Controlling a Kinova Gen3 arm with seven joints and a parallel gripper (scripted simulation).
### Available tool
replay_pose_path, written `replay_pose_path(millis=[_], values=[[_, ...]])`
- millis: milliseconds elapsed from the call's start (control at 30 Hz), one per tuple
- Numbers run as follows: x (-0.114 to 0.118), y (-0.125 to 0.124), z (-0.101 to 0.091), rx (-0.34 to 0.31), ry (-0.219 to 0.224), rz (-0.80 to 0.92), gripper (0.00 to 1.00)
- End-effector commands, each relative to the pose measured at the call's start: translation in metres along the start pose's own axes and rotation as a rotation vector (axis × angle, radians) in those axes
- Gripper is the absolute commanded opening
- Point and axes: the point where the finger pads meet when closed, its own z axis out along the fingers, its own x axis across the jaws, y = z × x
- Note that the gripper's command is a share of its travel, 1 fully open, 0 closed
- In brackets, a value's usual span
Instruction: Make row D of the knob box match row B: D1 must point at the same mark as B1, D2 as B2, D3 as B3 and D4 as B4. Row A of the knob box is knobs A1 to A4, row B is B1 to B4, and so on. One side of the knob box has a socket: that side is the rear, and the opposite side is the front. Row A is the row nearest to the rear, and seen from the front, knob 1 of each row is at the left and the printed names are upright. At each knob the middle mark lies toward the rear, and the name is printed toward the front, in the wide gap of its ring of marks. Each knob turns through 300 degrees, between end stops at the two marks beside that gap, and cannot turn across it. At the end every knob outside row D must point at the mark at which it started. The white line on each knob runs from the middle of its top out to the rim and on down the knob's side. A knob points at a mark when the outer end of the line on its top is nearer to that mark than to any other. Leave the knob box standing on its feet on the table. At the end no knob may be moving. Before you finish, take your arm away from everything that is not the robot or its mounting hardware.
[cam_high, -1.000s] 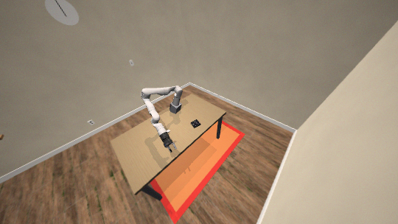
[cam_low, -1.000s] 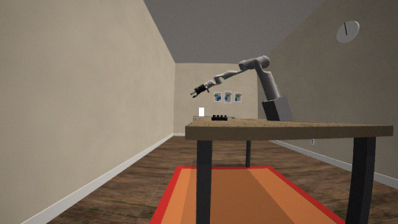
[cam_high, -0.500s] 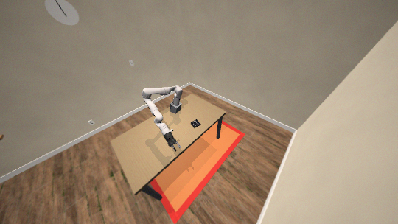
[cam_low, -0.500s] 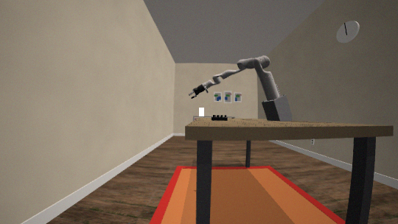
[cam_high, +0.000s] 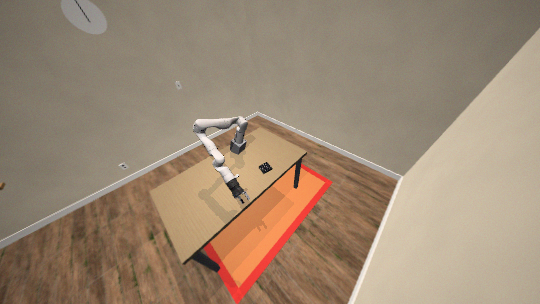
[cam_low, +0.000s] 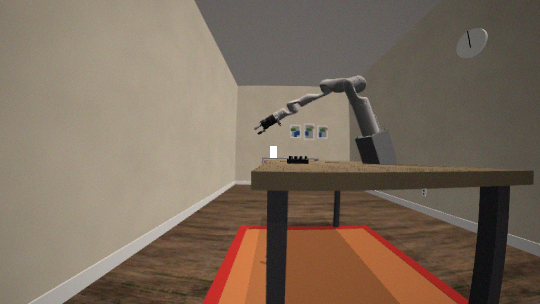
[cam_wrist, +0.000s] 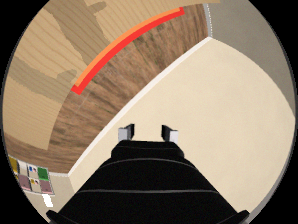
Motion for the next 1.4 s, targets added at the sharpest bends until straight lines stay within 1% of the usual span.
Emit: replay_pose_path(millis=[0, 33, 200, 233, 267, 367, 500, 567, 800, 833, 867, 1100, 1167, 1367], values=[[0.014, -0.015, 0.007, 0.024, -0.002, 0.032, 1.00], [0.016, -0.017, 0.006, 0.030, 0.006, 0.032, 1.00], [0.017, -0.016, 0.006, 0.029, 0.007, 0.032, 1.00], [0.021, -0.026, 0.010, 0.041, -0.004, 0.058, 1.00], [0.026, -0.033, 0.012, 0.052, -0.005, 0.075, 1.00], [0.029, -0.035, 0.012, 0.059, 0.003, 0.075, 1.00], [0.028, -0.034, 0.012, 0.056, 0.002, 0.075, 1.00], [0.038, -0.052, 0.017, 0.080, -0.011, 0.117, 1.00], [0.040, -0.053, 0.017, 0.085, -0.003, 0.117, 1.00], [0.045, -0.063, 0.019, 0.098, -0.016, 0.143, 1.00], [0.049, -0.071, 0.020, 0.109, -0.020, 0.159, 1.00], [0.050, -0.070, 0.020, 0.110, -0.016, 0.159, 1.00], [0.059, -0.090, 0.023, 0.137, -0.031, 0.200, 1.00], [0.062, -0.088, 0.024, 0.135, -0.026, 0.200, 1.00]])
